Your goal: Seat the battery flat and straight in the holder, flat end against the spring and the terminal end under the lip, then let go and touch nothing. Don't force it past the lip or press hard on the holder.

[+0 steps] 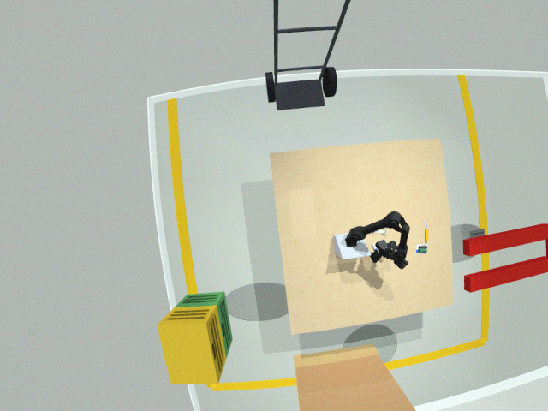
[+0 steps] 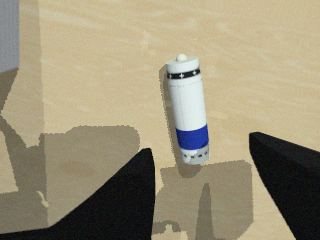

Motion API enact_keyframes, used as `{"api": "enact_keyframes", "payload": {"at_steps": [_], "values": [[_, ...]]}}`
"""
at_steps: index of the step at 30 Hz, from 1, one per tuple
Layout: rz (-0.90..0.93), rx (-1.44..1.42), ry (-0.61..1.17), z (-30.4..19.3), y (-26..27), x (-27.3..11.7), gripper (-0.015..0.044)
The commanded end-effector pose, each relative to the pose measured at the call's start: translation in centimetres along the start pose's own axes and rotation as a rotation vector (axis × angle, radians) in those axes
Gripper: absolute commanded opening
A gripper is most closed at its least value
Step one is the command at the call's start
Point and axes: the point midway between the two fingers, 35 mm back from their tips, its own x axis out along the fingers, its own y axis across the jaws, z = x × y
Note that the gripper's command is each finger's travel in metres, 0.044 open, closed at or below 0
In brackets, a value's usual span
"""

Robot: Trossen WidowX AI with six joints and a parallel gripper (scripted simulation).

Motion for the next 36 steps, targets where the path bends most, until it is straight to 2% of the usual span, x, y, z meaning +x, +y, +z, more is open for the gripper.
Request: {"api": "enact_keyframes", "payload": {"at_steps": [1,30,35,36], "values": [[-0.001,-0.003,-0.006,0.1,0.0,0.6,0.0221],[-0.003,-0.004,-0.008,0.3,0.1,5.0,0.0221],[-0.003,-0.004,-0.008,0.3,0.1,5.0,0.0089],[-0.003,-0.004,-0.008,0.3,0.1,5.0,0.0083]]}}
